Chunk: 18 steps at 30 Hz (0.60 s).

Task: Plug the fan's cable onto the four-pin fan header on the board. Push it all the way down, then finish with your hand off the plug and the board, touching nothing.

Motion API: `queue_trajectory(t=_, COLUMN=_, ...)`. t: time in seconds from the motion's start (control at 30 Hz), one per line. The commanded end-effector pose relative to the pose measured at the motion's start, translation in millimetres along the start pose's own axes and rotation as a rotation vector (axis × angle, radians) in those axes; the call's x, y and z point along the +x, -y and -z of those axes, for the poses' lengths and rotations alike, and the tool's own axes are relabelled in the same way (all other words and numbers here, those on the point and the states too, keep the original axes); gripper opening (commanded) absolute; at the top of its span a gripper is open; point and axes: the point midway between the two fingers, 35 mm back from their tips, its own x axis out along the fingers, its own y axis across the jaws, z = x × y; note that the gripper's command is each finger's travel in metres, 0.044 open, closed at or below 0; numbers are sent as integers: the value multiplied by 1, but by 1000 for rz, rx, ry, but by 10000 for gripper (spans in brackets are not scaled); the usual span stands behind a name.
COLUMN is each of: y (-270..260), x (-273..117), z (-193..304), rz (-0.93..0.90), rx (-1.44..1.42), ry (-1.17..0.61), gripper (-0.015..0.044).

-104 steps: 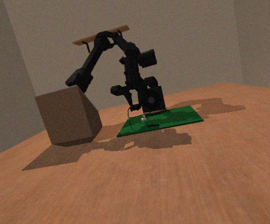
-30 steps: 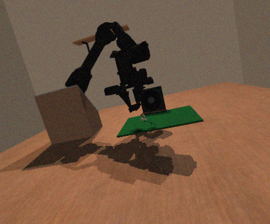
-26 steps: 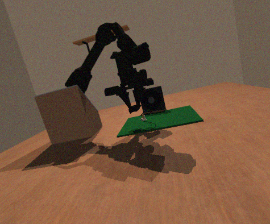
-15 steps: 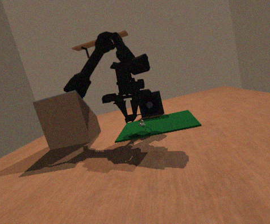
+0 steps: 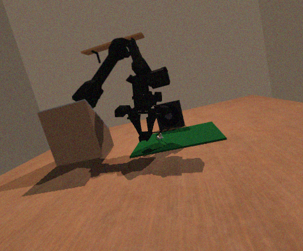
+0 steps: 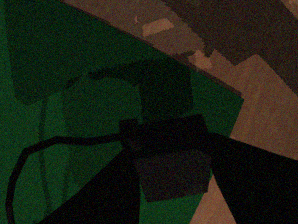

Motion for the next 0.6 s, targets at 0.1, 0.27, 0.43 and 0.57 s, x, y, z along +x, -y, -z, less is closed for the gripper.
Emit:
queue_trajectory(t=0.1, y=3, x=5, z=1, rz=51, rx=6, ry=79, gripper=0)
queue_trajectory(t=0.27, y=4, x=9, z=2, rz=78, rx=9, ry=135, gripper=0)
queue_trajectory(t=0.43, y=4, x=11, z=2, rz=100, rx=14, ry=193, gripper=0)
queue_trajectory(t=0.57, y=5, x=13, z=2, rz=113, rx=18, ry=240, gripper=0)
